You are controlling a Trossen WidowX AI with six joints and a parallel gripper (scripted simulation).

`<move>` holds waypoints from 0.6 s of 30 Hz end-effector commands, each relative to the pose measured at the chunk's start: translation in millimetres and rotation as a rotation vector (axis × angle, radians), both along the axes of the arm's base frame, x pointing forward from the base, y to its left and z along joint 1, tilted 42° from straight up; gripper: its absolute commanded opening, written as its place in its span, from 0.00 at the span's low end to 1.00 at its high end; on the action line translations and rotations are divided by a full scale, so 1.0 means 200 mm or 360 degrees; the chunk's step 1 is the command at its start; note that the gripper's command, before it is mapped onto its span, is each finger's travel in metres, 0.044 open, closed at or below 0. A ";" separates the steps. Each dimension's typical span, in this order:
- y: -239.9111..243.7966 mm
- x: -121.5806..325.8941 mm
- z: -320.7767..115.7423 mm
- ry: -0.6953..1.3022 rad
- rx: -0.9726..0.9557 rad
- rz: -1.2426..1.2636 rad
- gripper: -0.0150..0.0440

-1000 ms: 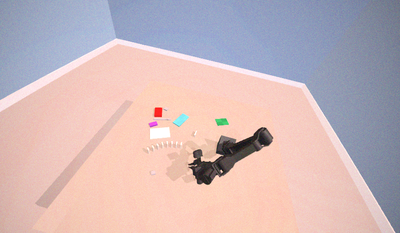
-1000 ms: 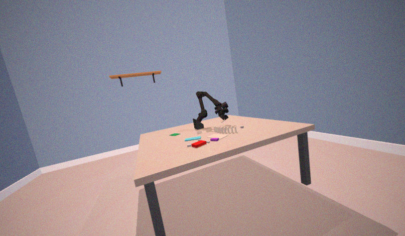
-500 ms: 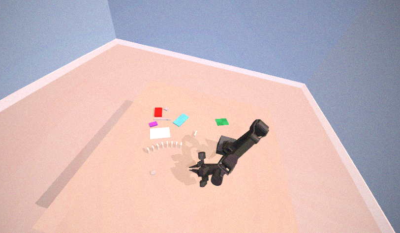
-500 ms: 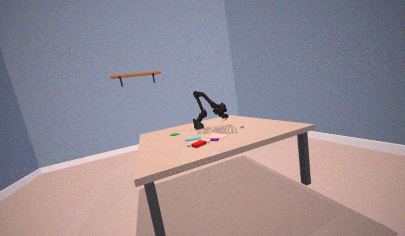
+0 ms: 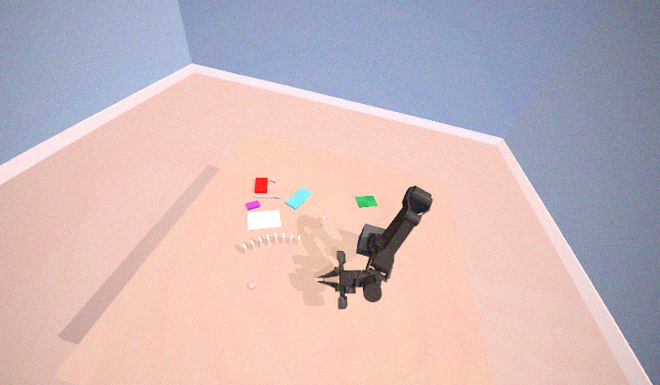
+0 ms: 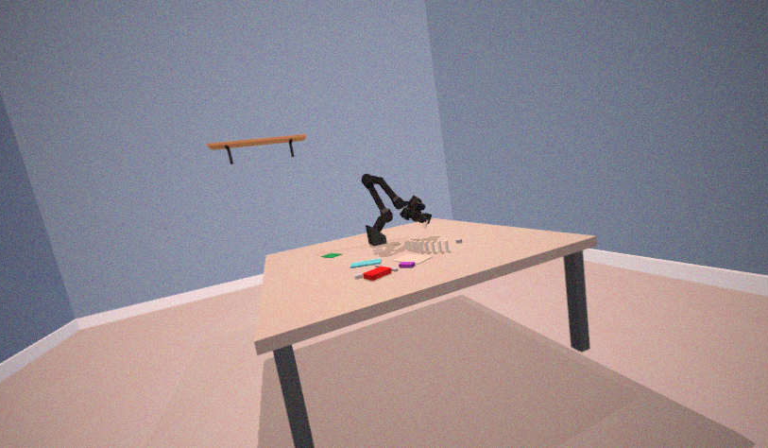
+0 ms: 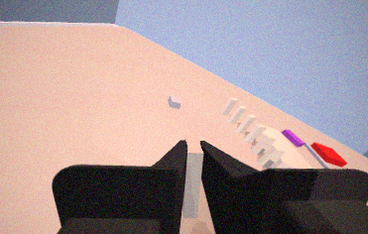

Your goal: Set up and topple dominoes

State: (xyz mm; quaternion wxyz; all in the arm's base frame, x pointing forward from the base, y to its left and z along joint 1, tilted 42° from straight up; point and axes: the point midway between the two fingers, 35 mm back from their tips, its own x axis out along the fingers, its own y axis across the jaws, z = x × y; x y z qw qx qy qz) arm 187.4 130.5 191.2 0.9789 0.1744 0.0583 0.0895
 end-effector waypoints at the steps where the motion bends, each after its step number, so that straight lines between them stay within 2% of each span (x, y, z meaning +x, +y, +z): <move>1: -0.02 -0.03 0.00 -0.0033 0.0119 -0.0029 0.30; 14: -0.12 -0.12 -0.04 -0.0088 0.0562 -0.0171 0.30; 18: -0.13 -0.13 -0.05 -0.0086 0.0612 -0.0187 0.30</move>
